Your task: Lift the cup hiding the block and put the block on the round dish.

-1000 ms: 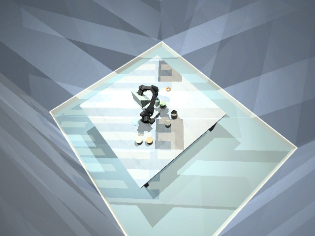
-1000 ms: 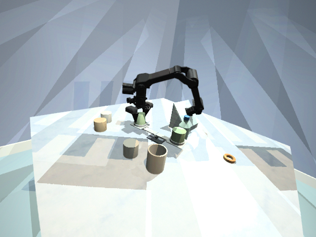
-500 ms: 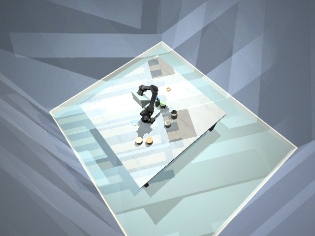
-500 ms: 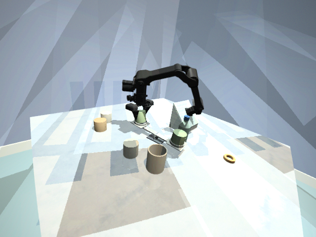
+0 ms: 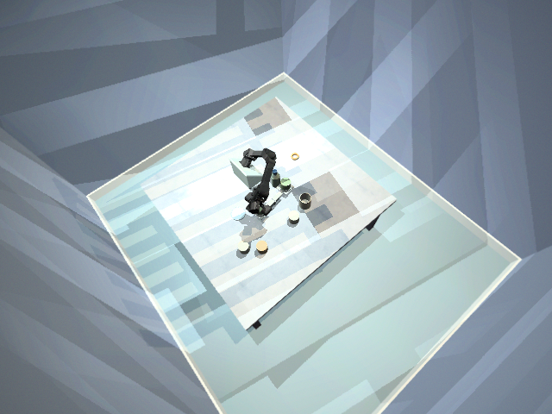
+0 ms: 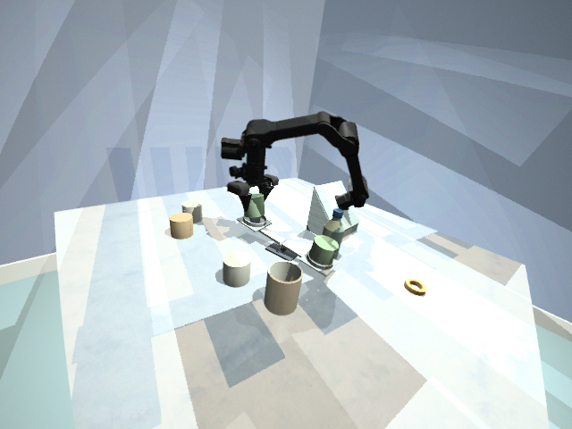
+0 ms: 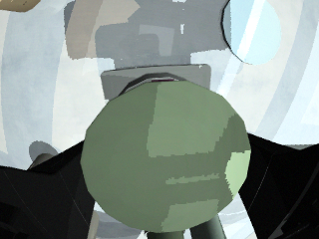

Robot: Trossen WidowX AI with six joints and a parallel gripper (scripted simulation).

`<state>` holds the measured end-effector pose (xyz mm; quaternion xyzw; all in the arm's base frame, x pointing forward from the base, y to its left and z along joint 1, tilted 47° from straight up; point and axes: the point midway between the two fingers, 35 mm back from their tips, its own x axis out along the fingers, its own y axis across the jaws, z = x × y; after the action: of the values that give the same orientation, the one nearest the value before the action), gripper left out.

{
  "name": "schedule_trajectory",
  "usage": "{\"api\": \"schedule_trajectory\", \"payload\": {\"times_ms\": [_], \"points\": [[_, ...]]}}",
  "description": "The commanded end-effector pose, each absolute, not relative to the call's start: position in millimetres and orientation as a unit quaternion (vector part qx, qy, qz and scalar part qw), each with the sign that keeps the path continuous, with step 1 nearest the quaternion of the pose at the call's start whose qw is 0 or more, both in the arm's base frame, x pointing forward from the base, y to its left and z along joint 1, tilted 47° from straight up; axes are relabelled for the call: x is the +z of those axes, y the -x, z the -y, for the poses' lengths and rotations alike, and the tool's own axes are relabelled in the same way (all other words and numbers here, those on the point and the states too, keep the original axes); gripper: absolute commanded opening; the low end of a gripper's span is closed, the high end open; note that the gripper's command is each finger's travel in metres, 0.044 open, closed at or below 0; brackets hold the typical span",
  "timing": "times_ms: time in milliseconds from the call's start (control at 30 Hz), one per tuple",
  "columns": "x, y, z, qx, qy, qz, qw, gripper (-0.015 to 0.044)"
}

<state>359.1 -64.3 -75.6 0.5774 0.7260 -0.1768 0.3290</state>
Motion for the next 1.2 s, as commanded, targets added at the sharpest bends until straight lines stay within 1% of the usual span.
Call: {"api": "schedule_trajectory", "payload": {"times_ms": [0,1167], "points": [[-71.6,-364.5,75.3,-0.177,-0.578,-0.719,0.343,0.0000],[-38.5,-364.2,106.7,-0.177,-0.577,-0.720,0.342,0.0000]]}}
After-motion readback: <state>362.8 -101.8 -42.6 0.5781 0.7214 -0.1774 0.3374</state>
